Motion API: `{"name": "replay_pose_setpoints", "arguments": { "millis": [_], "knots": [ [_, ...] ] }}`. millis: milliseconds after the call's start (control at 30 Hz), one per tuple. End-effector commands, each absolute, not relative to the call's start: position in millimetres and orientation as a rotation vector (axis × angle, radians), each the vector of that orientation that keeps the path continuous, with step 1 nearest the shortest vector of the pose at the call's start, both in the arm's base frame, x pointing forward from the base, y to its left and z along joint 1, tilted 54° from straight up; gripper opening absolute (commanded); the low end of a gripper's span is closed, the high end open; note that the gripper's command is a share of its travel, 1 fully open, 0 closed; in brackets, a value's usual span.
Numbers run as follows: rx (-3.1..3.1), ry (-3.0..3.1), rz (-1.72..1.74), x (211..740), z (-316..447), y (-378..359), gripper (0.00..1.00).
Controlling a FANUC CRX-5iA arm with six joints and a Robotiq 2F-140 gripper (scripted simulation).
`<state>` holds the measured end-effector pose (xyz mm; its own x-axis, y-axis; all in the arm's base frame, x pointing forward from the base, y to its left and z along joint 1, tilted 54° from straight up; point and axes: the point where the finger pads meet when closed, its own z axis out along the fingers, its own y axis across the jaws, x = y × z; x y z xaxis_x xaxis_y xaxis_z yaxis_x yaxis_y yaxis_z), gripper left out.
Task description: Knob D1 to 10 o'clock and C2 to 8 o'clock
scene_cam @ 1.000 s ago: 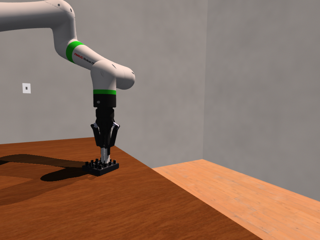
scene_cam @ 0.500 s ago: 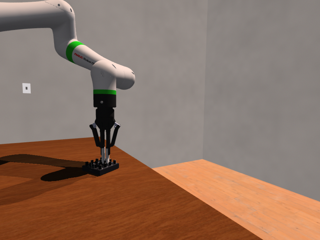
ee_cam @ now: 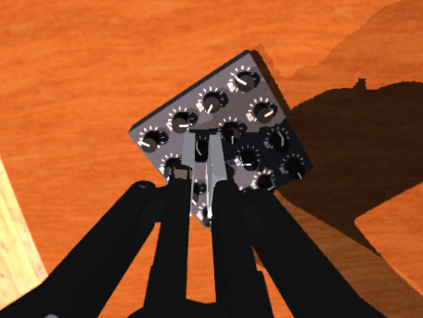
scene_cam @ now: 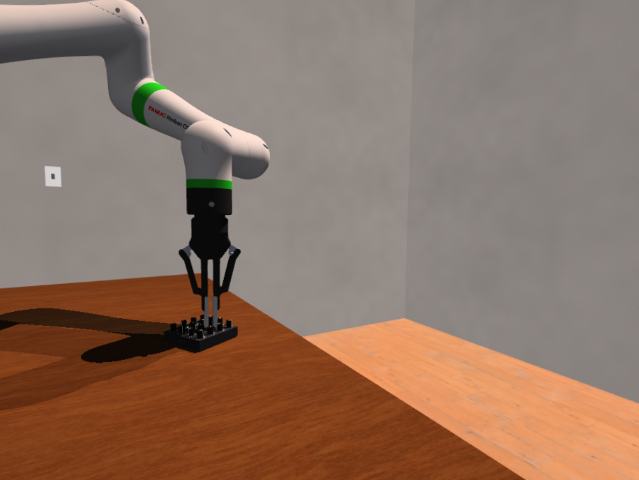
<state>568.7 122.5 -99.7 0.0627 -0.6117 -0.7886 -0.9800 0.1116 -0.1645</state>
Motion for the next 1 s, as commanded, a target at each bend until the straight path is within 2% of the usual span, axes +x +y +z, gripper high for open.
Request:
{"name": "replay_pose_setpoints", "arguments": {
  "millis": [0, 967],
  "knots": [
    [-1.648, 1.551, 0.566, 568.8, -99.7, 122.2, 0.05],
    [-1.919, 1.12, 0.322, 568.8, -99.7, 122.2, 0.05]
  ]
}}
